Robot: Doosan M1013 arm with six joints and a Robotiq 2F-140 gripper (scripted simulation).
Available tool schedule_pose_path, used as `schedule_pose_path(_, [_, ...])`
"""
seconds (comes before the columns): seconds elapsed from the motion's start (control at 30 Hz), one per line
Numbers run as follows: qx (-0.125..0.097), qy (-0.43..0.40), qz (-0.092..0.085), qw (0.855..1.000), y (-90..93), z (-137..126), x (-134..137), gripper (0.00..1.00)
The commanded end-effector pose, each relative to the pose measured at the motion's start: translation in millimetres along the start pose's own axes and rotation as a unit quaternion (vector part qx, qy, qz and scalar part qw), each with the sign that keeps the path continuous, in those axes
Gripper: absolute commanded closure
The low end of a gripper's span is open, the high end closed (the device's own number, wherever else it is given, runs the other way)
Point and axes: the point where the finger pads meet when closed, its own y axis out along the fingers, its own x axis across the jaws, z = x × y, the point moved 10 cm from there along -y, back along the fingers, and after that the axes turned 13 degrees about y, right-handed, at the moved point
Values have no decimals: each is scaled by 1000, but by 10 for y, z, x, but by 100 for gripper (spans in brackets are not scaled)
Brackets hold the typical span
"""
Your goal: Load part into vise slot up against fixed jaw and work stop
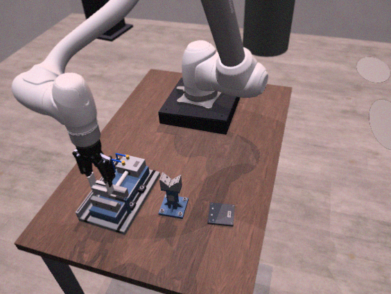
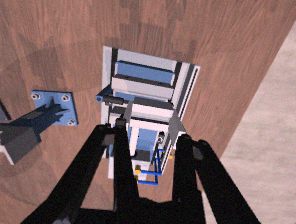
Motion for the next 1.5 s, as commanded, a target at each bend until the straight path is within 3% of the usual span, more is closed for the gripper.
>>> schedule_pose_path(0.0, [-2, -2, -1, 1000, 58, -13, 33, 100])
schedule_pose_path(1.47, [-2, -2, -1, 1000, 144, -14, 35, 100])
